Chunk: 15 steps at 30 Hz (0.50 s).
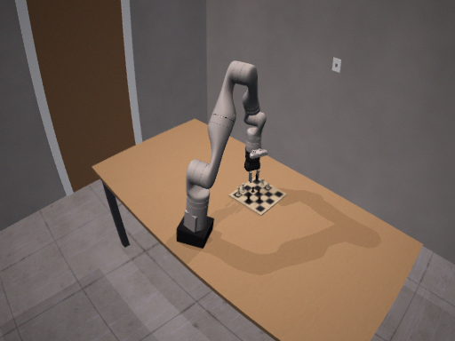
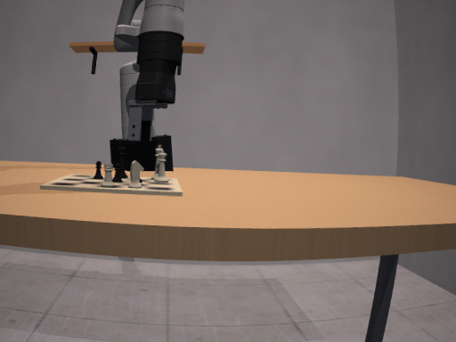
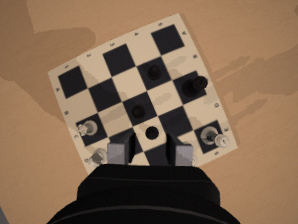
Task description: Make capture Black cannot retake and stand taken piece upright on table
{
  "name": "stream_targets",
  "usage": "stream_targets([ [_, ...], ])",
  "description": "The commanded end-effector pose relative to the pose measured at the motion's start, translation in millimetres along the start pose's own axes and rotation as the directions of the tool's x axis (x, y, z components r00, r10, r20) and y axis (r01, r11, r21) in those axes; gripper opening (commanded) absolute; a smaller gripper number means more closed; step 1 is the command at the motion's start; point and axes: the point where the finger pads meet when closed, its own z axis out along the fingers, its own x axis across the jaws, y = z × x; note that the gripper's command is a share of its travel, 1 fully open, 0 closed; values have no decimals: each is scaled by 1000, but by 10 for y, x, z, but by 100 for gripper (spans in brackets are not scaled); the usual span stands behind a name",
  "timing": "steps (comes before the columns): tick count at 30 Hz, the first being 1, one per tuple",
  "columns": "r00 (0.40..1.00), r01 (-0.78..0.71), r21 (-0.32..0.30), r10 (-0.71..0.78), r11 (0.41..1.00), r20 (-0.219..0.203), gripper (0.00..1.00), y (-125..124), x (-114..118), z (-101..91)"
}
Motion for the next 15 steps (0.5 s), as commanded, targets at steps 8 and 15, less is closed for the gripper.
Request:
stream_targets([
  [8, 1000, -1, 4, 1, 1000, -4, 68, -19, 10, 140],
  [15, 1000, -1, 4, 1, 1000, -4, 68, -23, 10, 228],
])
